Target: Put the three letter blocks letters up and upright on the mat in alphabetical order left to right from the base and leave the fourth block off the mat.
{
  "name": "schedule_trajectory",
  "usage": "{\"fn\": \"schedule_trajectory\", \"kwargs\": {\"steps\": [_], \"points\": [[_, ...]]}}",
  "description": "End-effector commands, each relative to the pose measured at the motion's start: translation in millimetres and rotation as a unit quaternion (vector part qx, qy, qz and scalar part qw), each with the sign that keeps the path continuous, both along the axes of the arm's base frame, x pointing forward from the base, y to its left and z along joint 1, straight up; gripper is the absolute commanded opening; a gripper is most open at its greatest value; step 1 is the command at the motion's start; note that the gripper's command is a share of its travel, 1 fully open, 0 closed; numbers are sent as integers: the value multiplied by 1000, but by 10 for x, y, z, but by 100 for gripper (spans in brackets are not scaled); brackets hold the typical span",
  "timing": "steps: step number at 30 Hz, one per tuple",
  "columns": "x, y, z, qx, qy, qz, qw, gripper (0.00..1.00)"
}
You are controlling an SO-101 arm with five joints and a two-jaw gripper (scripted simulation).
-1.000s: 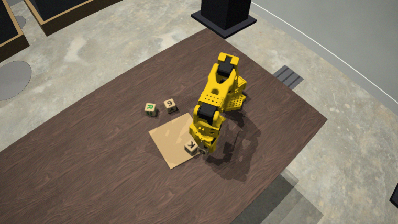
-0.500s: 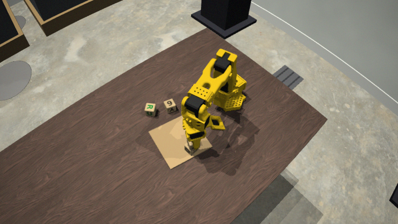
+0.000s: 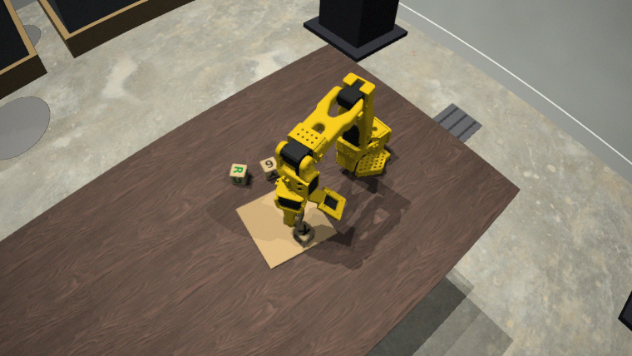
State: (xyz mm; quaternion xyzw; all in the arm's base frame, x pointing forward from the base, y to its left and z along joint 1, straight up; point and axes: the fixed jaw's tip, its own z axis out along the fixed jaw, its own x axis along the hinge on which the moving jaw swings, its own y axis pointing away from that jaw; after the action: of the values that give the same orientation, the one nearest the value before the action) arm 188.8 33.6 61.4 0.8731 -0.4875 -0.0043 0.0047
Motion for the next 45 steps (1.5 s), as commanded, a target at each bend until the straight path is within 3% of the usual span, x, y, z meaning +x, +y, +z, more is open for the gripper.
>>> {"fn": "schedule_trajectory", "kwargs": {"steps": [1,13,45], "points": [[106,-36,187,14,-62,-63,996,0],[90,-143,176,18,-61,-194,979,0],[92,-196,169,19,-64,-243,968,0]]}}
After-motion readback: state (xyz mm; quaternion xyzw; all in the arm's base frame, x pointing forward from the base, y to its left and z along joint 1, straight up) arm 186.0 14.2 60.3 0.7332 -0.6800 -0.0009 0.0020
